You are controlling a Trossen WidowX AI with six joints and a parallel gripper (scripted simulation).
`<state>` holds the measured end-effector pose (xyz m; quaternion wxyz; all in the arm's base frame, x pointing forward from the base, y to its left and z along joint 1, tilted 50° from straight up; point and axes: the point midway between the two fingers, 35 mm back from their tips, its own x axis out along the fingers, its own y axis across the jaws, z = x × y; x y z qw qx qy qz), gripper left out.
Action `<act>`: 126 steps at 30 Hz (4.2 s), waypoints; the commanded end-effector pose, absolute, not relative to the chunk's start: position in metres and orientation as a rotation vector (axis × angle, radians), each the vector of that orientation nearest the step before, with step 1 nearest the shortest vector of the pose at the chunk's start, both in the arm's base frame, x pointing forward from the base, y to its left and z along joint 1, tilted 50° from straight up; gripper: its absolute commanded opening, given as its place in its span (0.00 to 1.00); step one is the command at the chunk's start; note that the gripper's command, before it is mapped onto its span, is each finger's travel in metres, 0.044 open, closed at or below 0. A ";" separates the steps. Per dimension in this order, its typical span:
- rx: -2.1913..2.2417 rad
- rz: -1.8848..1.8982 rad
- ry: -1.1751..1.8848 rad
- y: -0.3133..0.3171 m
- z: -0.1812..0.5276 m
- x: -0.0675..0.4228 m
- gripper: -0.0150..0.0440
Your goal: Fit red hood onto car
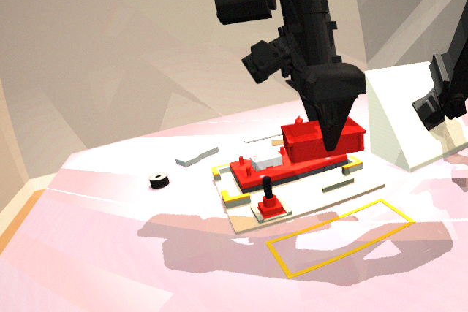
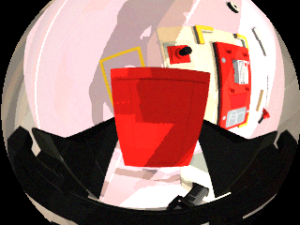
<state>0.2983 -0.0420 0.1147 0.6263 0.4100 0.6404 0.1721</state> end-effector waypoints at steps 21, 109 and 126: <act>0.859 0.453 1.440 -0.098 0.057 0.314 0.25; 0.777 0.546 1.398 -0.121 -0.066 0.315 0.25; 0.778 0.547 1.398 -0.116 -0.071 0.316 0.25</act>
